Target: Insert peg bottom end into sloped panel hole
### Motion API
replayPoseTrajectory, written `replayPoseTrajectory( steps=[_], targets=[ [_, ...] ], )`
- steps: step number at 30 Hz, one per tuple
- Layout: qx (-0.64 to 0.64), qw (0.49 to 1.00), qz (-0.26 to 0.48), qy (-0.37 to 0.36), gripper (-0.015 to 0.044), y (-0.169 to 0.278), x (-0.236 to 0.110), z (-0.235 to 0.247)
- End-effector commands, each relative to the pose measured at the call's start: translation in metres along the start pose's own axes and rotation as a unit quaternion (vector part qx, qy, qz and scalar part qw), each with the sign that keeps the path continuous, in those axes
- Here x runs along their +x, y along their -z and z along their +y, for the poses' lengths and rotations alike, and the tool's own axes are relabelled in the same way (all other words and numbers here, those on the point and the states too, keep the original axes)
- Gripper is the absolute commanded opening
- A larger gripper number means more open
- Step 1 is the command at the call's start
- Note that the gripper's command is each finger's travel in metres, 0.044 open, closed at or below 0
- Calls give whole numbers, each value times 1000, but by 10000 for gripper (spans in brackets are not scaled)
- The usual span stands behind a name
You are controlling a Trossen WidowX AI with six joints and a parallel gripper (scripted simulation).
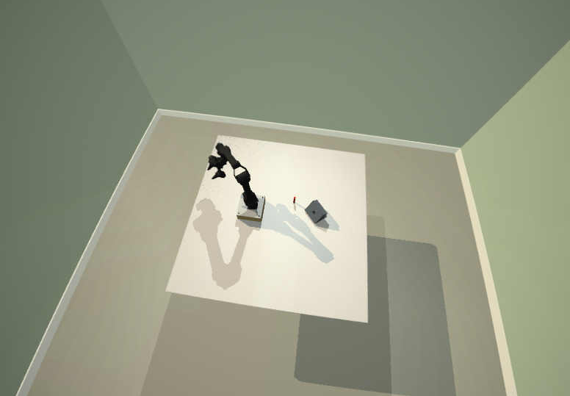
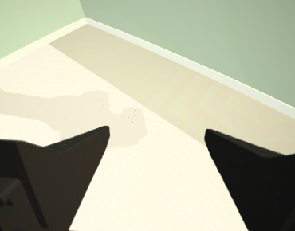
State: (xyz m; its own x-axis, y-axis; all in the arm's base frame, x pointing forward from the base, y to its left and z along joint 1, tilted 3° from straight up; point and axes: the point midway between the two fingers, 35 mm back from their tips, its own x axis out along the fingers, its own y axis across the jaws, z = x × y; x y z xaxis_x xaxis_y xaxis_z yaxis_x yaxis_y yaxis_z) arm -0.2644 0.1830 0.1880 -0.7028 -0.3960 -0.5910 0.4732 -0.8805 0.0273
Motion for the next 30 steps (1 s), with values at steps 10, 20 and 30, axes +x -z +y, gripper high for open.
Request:
replayPoseTrajectory(
  steps=[10, 20, 30],
  targets=[
    [37, 998, 7, 42, 440, 27, -20, -13],
    [101, 990, 32, 91, 440, 61, -49, -23],
    [180, 972, 56, 142, 440, 96, -80, -30]
  ],
)
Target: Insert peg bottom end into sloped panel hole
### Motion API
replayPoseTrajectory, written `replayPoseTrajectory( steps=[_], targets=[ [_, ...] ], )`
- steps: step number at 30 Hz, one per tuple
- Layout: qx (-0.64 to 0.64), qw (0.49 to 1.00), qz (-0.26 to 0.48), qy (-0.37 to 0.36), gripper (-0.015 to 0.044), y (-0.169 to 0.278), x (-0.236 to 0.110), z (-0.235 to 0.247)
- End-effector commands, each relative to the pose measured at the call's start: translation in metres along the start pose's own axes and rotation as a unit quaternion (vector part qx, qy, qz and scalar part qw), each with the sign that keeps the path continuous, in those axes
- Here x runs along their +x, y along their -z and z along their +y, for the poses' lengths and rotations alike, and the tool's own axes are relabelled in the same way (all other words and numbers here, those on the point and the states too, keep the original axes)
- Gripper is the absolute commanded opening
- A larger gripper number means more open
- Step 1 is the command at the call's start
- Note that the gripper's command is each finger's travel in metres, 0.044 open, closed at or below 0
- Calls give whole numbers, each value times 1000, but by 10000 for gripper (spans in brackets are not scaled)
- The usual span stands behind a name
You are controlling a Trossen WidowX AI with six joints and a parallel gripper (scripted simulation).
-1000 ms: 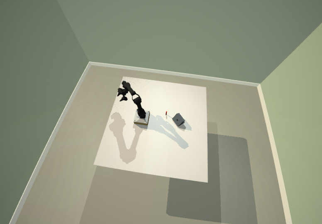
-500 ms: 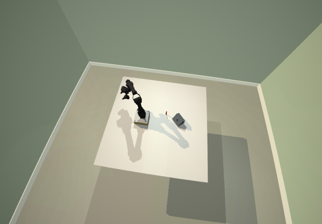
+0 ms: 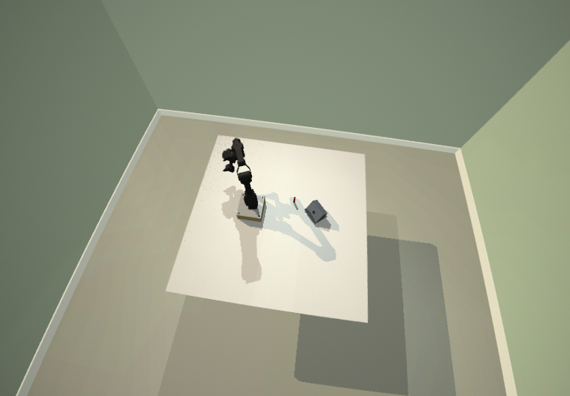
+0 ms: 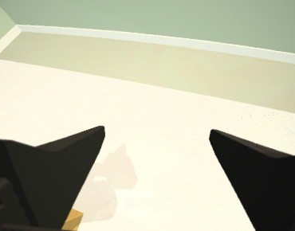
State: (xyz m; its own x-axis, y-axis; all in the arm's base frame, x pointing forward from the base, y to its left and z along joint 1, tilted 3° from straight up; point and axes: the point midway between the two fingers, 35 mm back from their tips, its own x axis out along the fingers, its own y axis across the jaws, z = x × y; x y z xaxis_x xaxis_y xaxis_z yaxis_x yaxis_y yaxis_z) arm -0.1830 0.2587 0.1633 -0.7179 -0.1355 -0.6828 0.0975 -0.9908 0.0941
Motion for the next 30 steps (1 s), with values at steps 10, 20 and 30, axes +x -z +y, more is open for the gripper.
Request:
replayPoseTrajectory(
  steps=[10, 20, 30],
  targets=[
    [102, 992, 34, 64, 440, 49, -31, -24],
    [185, 975, 54, 112, 440, 87, -58, -36],
    [267, 948, 70, 158, 440, 125, -85, -40]
  ],
)
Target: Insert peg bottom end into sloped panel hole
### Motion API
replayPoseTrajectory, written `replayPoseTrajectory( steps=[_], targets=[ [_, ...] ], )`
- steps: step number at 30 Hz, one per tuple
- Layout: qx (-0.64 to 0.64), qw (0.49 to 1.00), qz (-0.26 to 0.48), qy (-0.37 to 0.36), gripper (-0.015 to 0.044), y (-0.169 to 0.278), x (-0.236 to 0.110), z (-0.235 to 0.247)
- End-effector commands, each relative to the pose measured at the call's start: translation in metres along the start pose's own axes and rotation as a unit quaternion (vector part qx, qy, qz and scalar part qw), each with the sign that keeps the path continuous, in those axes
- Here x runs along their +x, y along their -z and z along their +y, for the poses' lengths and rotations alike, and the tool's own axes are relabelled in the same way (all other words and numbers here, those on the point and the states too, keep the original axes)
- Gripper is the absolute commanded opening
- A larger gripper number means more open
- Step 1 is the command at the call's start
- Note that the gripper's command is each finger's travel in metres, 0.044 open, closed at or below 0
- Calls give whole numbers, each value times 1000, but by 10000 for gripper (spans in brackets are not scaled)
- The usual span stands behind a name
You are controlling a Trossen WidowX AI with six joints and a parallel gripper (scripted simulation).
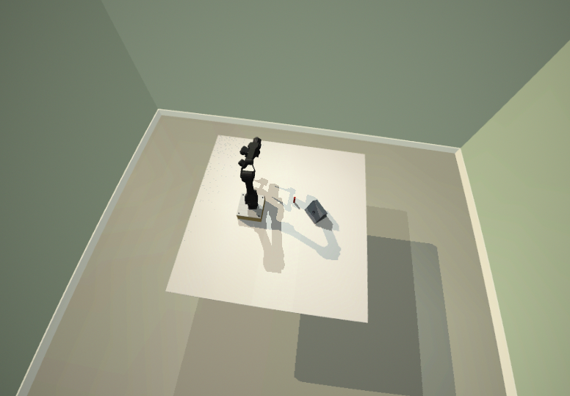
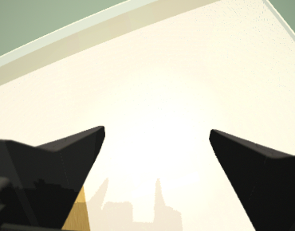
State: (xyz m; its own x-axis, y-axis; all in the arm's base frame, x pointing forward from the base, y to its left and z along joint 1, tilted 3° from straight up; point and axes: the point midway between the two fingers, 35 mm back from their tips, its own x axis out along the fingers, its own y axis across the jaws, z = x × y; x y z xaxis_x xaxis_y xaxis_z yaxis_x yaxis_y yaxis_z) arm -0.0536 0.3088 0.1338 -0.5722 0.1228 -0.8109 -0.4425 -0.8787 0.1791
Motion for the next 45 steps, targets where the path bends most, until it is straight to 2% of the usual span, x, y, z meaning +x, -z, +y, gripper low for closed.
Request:
replayPoseTrajectory(
  steps=[1, 20, 45],
  targets=[
    [40, 999, 10, 14, 440, 17, -4, -11],
    [209, 972, 41, 96, 440, 90, -42, -51],
    [420, 889, 50, 176, 440, 189, -89, -61]
  ],
)
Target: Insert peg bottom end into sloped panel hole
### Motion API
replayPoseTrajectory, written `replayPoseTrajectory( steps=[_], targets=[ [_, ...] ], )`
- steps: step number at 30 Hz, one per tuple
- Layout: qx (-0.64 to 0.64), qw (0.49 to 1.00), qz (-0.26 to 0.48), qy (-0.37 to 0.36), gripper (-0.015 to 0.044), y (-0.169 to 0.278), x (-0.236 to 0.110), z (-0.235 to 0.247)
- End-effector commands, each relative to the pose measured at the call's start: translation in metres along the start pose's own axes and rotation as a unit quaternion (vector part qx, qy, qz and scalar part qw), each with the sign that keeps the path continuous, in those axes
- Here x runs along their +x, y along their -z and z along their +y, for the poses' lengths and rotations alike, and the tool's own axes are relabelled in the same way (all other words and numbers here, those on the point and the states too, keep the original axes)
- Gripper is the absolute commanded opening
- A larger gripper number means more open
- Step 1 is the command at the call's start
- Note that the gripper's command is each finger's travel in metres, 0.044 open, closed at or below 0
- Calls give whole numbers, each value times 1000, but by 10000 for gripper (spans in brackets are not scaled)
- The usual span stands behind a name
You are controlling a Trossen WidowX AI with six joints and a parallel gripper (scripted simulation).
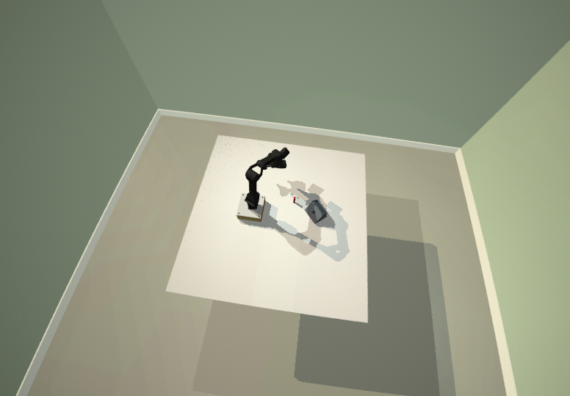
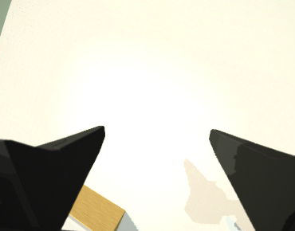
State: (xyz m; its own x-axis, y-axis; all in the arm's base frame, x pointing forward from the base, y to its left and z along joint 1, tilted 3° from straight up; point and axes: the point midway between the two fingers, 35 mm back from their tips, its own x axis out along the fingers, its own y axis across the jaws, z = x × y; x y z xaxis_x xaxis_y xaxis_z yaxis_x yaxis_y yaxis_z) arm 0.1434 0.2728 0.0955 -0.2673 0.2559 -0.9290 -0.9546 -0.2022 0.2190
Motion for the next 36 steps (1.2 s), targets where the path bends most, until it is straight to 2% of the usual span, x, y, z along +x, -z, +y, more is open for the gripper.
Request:
replayPoseTrajectory(
  steps=[1, 16, 36],
  targets=[
    [43, 999, 9, 11, 440, 14, -1, -14],
    [169, 983, 25, 73, 440, 66, -18, -62],
    [349, 926, 50, 132, 440, 146, -43, -102]
  ],
)
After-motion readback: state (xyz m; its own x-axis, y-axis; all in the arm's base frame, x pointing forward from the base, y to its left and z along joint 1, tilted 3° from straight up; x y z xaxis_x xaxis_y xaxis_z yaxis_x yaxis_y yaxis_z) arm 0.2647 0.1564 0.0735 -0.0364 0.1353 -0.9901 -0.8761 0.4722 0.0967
